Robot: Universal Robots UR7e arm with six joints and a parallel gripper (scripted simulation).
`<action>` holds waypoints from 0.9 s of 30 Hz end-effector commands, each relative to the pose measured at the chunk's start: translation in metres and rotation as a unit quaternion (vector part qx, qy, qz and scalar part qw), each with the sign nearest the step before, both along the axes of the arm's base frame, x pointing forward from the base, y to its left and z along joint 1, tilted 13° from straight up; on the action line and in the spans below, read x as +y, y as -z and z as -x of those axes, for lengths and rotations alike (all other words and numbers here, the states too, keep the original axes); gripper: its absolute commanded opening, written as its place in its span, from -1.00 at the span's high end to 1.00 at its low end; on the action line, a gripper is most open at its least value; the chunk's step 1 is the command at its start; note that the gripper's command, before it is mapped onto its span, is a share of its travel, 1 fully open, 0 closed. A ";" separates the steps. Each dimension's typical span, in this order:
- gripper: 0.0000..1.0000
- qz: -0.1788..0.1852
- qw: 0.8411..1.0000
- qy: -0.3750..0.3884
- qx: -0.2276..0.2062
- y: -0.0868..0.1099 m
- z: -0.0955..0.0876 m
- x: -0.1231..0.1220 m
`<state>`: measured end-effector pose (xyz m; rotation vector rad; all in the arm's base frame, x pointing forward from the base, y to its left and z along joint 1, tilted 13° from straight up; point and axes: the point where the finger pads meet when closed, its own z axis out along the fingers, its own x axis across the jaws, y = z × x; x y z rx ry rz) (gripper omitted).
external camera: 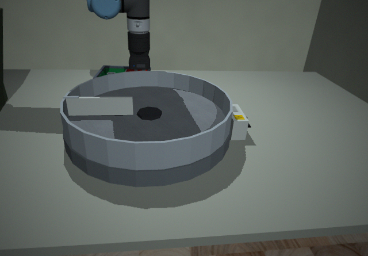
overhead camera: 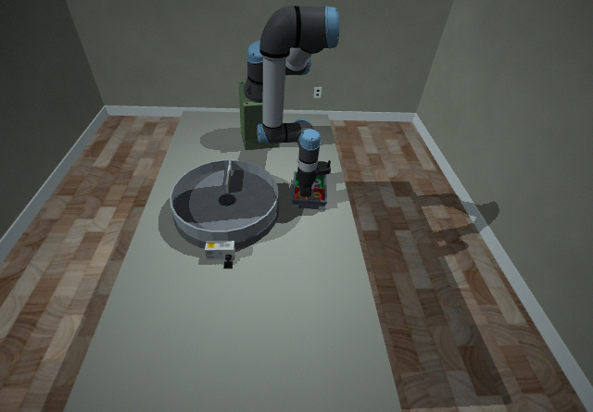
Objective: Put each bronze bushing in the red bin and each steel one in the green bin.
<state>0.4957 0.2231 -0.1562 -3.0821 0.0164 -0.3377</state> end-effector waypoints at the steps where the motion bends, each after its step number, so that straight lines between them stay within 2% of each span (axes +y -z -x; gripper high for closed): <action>1: 0.16 0.000 1.000 0.000 -0.001 -0.001 0.000 0.000; 27: 0.16 0.000 1.000 0.000 -0.001 -0.006 0.000 0.000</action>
